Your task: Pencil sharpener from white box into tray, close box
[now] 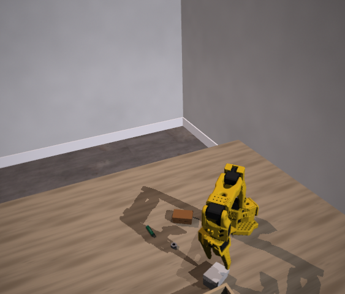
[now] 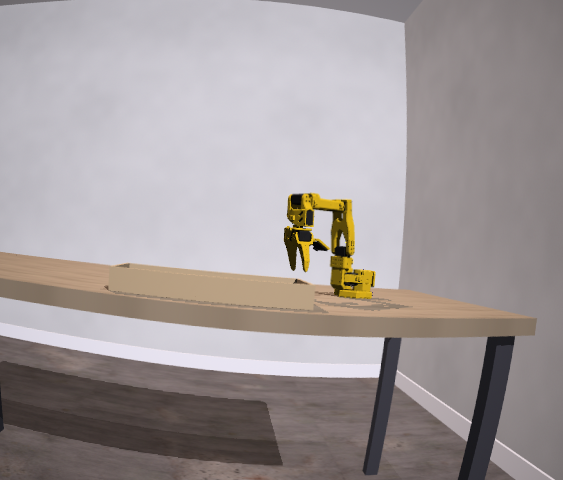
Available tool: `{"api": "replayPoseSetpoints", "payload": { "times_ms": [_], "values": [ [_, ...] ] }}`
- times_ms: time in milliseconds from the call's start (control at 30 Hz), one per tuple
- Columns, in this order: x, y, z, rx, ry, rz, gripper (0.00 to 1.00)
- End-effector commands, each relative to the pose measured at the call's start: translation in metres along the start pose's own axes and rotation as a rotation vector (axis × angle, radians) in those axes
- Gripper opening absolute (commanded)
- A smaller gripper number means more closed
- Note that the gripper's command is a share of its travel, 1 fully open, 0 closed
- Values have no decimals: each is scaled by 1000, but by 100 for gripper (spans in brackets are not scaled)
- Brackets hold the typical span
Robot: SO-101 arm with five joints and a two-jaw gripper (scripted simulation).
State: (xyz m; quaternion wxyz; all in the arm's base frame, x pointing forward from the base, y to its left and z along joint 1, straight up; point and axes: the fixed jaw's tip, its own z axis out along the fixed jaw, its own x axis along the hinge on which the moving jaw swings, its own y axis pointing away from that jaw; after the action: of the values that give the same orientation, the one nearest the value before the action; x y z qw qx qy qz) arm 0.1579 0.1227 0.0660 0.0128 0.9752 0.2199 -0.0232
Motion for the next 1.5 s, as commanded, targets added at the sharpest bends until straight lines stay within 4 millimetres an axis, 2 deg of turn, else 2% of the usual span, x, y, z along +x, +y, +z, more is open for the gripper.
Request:
{"api": "replayPoseSetpoints", "payload": {
  "times_ms": [0, 1467],
  "values": [
    [3, -1, -9, 15, 51, 2, 30],
    [5, 3, -13, 15, 51, 4, 30]
  ]
}}
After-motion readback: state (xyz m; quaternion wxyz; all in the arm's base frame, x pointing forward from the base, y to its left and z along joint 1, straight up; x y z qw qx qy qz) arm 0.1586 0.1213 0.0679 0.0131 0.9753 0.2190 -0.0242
